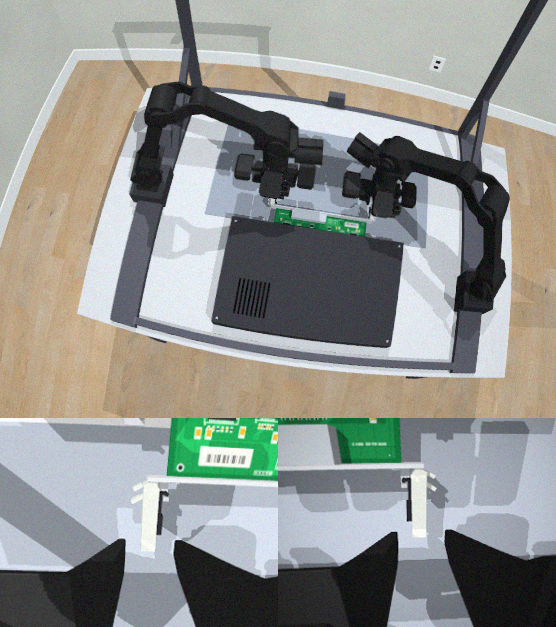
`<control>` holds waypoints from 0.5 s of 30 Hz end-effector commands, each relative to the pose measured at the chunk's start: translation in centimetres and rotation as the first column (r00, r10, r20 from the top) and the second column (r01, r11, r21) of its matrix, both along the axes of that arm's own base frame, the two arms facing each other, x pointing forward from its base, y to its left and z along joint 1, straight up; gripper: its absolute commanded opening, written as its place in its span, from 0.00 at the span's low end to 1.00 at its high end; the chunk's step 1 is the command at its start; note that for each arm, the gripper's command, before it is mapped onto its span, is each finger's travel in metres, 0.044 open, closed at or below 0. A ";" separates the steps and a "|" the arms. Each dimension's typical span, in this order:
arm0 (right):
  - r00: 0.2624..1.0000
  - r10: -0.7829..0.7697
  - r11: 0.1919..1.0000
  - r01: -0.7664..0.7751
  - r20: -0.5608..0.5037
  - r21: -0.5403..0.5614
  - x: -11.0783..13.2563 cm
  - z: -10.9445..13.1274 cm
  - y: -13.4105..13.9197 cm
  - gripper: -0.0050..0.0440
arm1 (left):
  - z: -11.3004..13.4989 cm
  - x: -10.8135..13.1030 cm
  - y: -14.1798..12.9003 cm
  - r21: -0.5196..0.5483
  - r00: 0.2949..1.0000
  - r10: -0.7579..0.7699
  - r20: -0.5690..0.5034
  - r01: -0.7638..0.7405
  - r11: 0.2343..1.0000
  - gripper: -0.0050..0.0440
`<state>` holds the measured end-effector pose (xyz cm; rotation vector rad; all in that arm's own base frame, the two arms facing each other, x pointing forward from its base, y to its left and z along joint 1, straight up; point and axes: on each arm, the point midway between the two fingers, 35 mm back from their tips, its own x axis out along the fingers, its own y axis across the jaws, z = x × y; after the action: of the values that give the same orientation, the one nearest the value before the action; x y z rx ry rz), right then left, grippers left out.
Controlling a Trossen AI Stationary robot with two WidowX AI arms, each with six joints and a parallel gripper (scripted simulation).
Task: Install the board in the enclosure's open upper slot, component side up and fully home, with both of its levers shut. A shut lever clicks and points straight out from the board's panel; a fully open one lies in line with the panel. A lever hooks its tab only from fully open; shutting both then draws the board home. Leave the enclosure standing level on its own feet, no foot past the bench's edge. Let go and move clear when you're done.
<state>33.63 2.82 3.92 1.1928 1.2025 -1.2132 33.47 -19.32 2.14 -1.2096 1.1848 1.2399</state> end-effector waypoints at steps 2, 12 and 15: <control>1.000 -0.013 1.000 0.013 0.004 -0.006 0.0 -0.4 -0.2 0.41 | -0.2 -0.1 -0.4 -0.009 1.000 0.000 0.009 0.000 1.000 0.41; 1.000 -0.013 1.000 0.013 0.004 -0.006 -0.1 -2.4 -0.3 0.36 | -2.2 -0.1 -0.3 -0.008 1.000 -0.001 0.009 0.001 1.000 0.36; 1.000 -0.013 1.000 0.013 0.014 -0.005 0.1 -2.3 -0.3 0.27 | -1.7 0.2 -0.5 -0.019 1.000 0.000 0.026 0.001 1.000 0.27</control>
<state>33.39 2.70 1.25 1.1942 1.2034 -1.2231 33.28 -19.27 -0.55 -1.2046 1.1863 1.2456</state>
